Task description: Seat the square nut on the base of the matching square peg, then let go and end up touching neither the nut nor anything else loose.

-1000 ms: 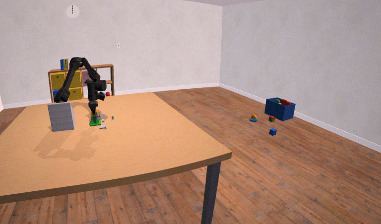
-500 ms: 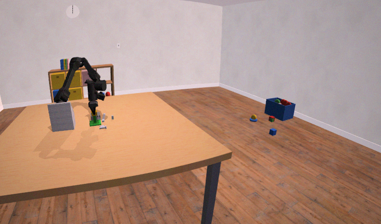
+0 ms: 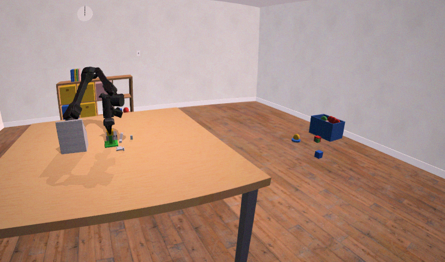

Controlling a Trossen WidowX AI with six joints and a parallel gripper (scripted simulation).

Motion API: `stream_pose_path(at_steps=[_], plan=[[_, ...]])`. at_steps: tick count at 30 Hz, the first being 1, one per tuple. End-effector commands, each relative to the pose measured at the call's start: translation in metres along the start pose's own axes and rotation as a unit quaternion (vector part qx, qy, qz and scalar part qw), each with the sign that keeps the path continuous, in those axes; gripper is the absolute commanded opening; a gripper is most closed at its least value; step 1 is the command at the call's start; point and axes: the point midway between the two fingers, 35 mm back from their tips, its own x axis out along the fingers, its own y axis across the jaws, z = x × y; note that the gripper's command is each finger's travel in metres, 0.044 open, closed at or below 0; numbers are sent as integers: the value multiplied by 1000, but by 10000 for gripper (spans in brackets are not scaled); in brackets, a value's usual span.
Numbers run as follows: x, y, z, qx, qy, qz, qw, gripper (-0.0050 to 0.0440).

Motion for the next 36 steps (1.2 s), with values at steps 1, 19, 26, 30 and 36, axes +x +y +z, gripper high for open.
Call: stream_pose_path(at_steps=[1, 19, 26, 30, 36], plan=[[1, 0, 0, 1, -1, 2, 1000, 0], [3, 0, 0, 1, -1, 2, 1000, 0], [4, 0, 0, 1, -1, 2, 1000, 0], [6, 0, 0, 1, -1, 2, 1000, 0], [10, 0, 0, 1, -1, 2, 1000, 0]])
